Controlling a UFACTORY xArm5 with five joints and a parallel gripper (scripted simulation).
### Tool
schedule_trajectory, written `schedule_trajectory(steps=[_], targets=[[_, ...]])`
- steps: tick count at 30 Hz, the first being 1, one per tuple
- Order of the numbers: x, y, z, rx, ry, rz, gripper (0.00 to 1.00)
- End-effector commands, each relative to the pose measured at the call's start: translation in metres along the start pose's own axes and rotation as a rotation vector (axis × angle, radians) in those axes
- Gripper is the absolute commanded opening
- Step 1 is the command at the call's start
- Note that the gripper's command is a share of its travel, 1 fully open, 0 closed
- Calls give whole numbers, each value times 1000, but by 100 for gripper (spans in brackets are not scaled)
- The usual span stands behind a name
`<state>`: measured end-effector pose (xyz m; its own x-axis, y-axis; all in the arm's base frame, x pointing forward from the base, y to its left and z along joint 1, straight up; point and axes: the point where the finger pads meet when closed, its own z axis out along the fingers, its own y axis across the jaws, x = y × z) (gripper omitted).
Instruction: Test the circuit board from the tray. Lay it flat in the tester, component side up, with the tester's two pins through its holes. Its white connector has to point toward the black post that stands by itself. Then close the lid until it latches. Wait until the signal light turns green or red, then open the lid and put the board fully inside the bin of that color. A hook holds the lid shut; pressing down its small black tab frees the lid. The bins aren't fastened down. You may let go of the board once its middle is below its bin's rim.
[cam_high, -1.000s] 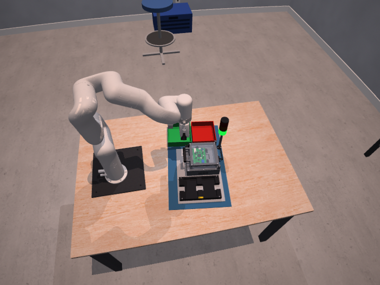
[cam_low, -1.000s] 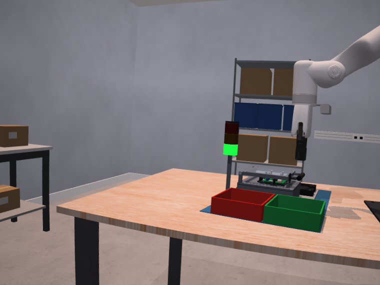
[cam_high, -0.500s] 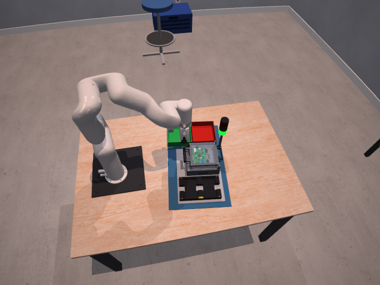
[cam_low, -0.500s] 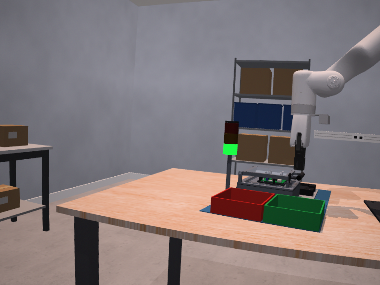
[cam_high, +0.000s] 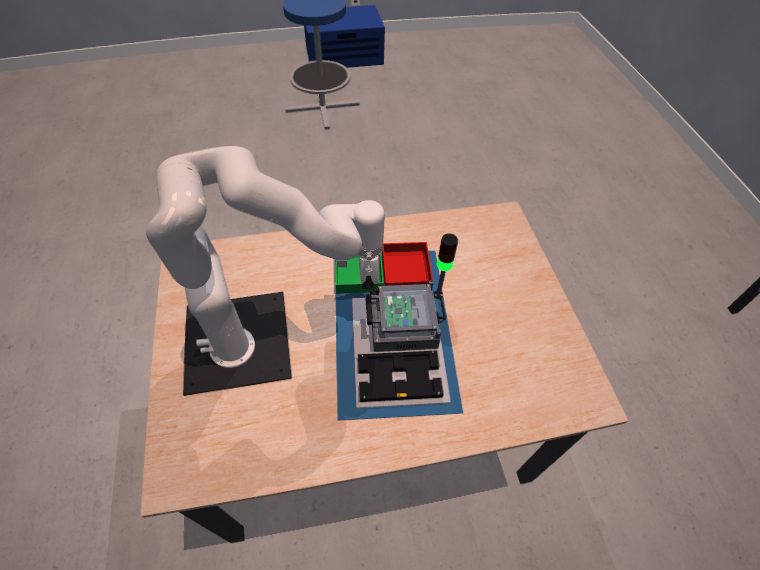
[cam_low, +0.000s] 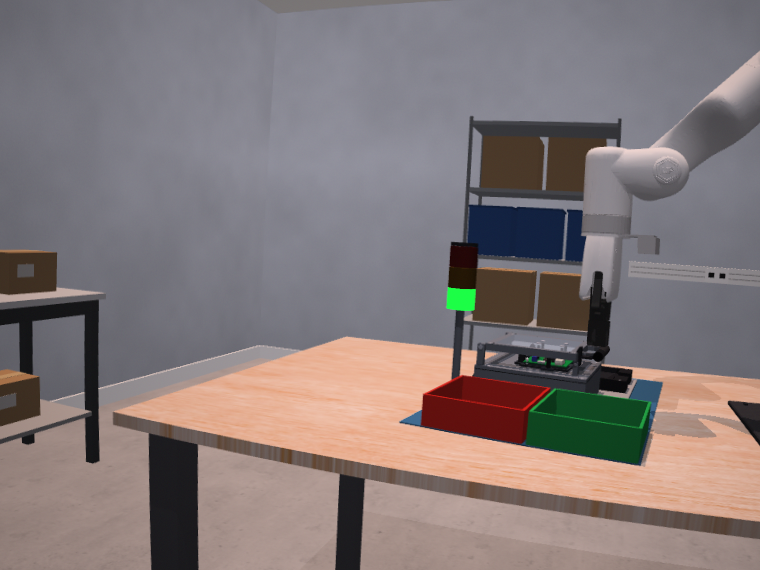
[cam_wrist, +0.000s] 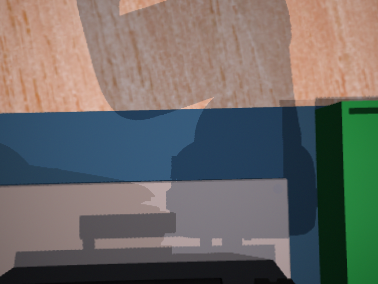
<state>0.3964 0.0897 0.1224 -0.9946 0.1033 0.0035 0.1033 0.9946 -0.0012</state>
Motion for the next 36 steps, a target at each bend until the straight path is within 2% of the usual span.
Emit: schedule_trajectory(steps=[1,7,36], targets=[[-2,0,10,-1,-3,0,0],[-2,1,16,-1,-3,0,0],[-2,1,19,-1,-3,0,0]])
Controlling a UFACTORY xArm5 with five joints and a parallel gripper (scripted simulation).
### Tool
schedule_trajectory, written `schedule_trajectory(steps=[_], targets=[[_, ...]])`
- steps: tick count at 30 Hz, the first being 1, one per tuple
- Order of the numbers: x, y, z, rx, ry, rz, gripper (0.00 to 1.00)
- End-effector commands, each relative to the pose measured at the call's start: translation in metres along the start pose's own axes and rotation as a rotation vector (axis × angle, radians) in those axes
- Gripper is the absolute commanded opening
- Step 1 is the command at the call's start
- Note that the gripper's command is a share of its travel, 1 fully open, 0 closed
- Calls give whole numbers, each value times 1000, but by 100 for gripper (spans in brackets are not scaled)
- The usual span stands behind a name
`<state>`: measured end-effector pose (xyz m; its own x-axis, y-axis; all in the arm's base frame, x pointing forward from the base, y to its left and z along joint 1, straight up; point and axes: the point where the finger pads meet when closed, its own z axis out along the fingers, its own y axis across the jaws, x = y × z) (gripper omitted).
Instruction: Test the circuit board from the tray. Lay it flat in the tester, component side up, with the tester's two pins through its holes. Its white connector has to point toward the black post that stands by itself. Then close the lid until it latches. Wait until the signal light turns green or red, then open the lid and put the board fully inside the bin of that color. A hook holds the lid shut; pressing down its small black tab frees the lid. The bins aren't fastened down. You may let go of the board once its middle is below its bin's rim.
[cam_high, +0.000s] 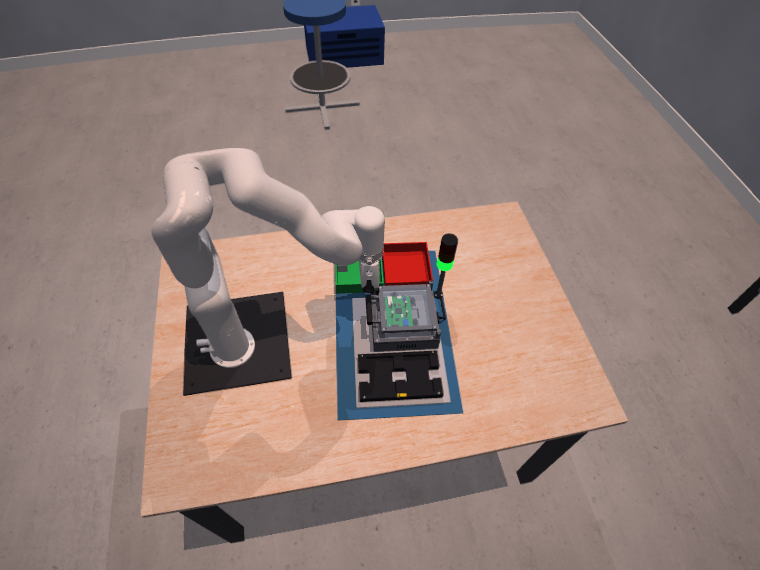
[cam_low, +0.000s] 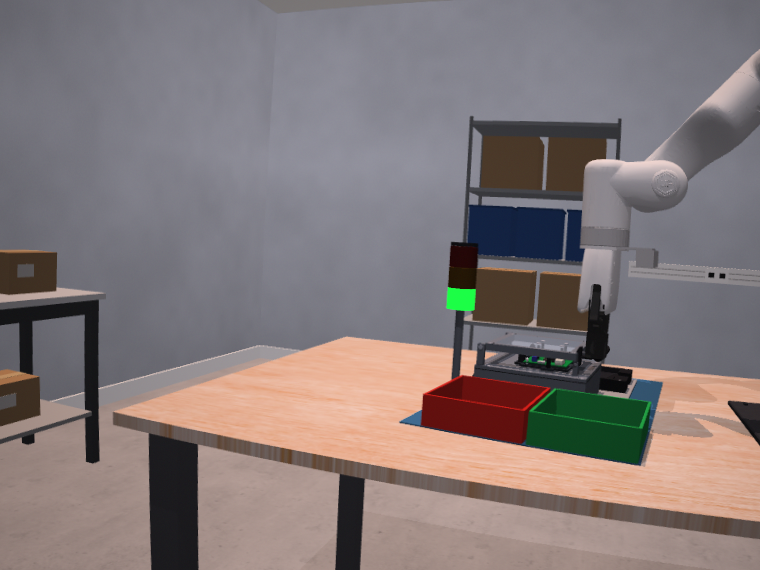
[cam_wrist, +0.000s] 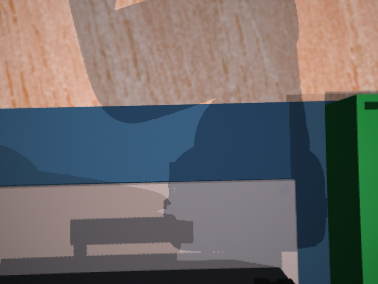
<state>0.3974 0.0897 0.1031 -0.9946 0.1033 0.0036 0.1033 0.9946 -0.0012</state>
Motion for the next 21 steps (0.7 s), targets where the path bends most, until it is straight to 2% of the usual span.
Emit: schedule_trajectory(steps=[1,21], targets=[[-1,0,-1,-1,-3,0,0],[-1,0,2,-1,-3,0,0]])
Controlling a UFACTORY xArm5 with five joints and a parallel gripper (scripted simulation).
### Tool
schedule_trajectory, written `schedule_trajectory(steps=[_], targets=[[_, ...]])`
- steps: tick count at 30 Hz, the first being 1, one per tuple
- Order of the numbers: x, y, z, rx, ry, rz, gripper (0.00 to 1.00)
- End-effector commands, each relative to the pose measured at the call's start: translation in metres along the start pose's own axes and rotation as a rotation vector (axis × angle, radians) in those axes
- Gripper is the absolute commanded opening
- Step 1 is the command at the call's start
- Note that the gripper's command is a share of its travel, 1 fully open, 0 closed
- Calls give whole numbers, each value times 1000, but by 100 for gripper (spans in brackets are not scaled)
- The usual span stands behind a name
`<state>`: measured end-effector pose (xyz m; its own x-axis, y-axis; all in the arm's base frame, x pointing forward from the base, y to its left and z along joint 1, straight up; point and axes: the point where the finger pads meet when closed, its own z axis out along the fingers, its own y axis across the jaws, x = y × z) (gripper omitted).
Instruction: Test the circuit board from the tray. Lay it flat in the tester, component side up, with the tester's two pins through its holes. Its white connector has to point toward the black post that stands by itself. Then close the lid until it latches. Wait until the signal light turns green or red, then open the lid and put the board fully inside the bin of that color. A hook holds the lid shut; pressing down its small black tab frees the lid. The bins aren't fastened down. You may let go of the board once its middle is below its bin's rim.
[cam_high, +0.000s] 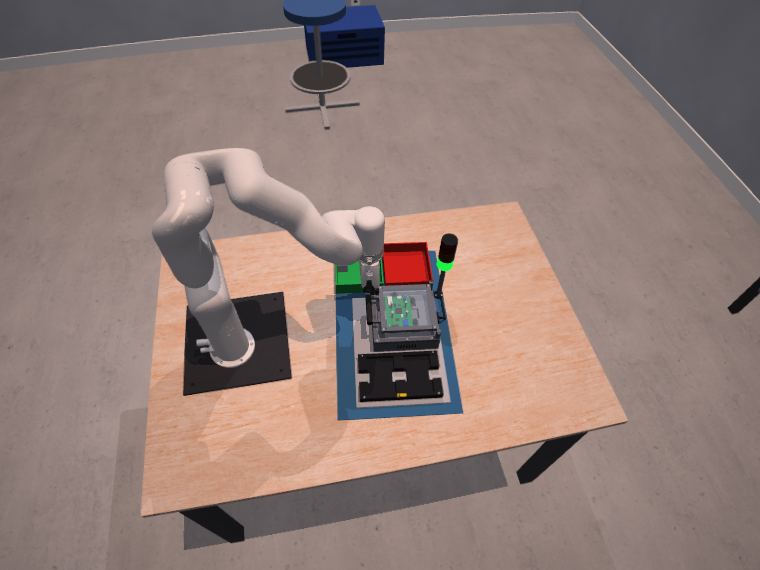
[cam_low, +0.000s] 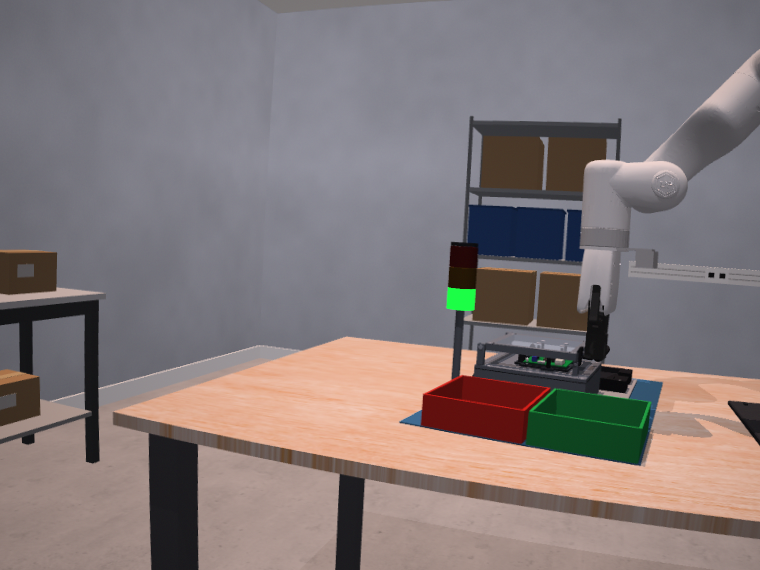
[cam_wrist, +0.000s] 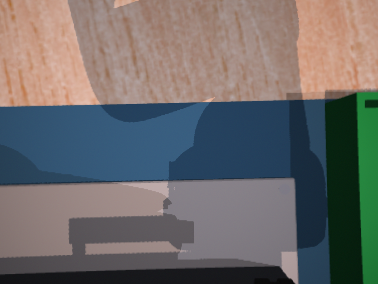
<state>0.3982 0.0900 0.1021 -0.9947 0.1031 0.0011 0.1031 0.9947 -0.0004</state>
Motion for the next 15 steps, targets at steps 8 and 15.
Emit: schedule_trajectory(steps=[8,15], targets=[[0,0,1,0,-1,0,0],[0,0,-12,0,-1,0,0]])
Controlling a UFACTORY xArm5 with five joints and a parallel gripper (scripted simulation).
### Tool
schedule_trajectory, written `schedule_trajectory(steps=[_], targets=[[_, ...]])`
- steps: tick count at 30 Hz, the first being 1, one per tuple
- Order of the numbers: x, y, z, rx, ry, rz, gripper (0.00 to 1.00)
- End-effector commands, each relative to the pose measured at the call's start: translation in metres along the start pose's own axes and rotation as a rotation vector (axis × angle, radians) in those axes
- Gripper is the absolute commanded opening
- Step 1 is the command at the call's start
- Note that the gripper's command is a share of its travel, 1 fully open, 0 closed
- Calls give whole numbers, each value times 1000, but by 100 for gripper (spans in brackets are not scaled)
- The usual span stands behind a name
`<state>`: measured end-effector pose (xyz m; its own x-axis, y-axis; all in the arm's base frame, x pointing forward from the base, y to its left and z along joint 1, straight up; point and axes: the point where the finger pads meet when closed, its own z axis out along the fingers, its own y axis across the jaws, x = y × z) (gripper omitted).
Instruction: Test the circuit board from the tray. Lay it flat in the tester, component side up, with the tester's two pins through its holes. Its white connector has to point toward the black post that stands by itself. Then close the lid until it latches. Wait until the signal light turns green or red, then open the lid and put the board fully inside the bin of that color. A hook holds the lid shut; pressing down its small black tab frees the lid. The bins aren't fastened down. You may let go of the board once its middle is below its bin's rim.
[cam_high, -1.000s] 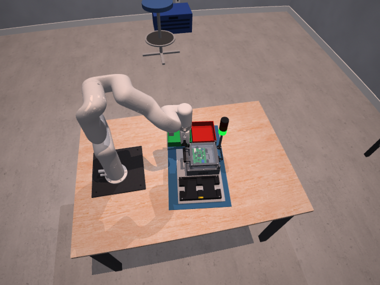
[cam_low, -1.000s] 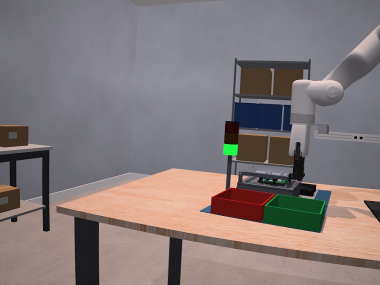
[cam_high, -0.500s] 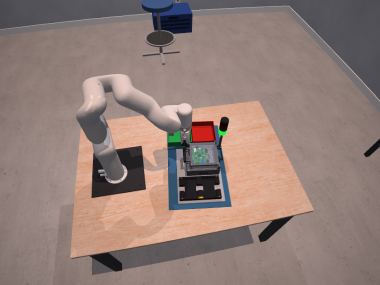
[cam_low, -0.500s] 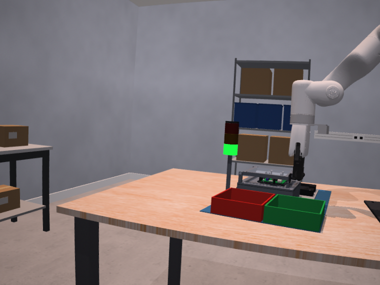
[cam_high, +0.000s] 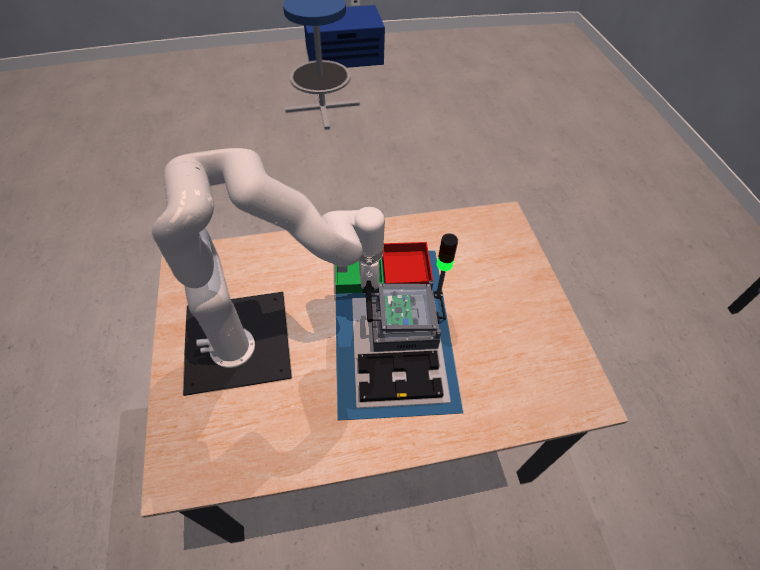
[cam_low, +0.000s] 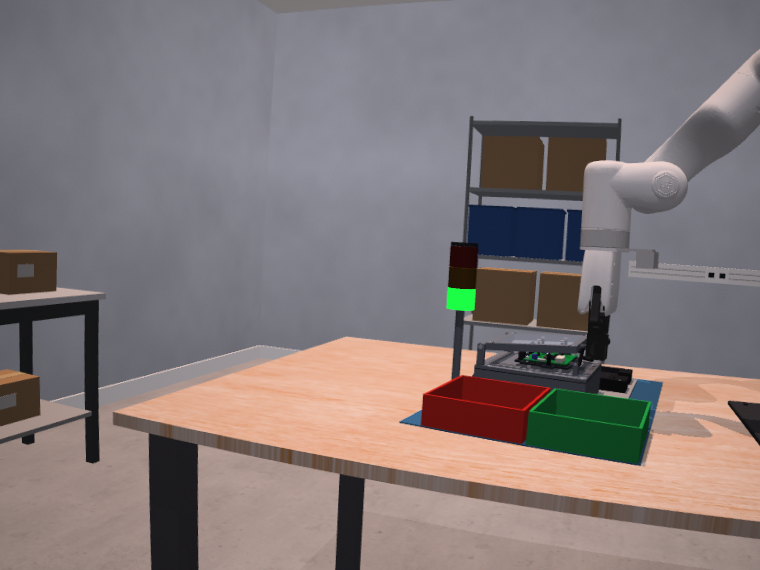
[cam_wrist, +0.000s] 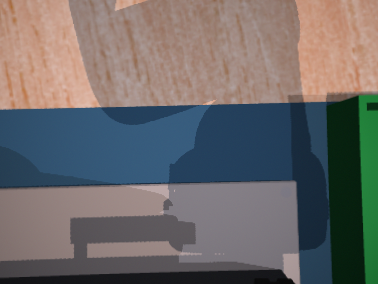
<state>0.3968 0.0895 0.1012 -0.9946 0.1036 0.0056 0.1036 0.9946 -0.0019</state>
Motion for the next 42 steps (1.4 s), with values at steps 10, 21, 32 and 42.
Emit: schedule_trajectory(steps=[10,21,32,42], targets=[[-1,1,-56,-2,-5,0,0],[-1,1,-61,-2,-5,0,0],[-1,1,-61,-2,-5,-22,0],[-1,1,-61,-1,-5,-145,0]])
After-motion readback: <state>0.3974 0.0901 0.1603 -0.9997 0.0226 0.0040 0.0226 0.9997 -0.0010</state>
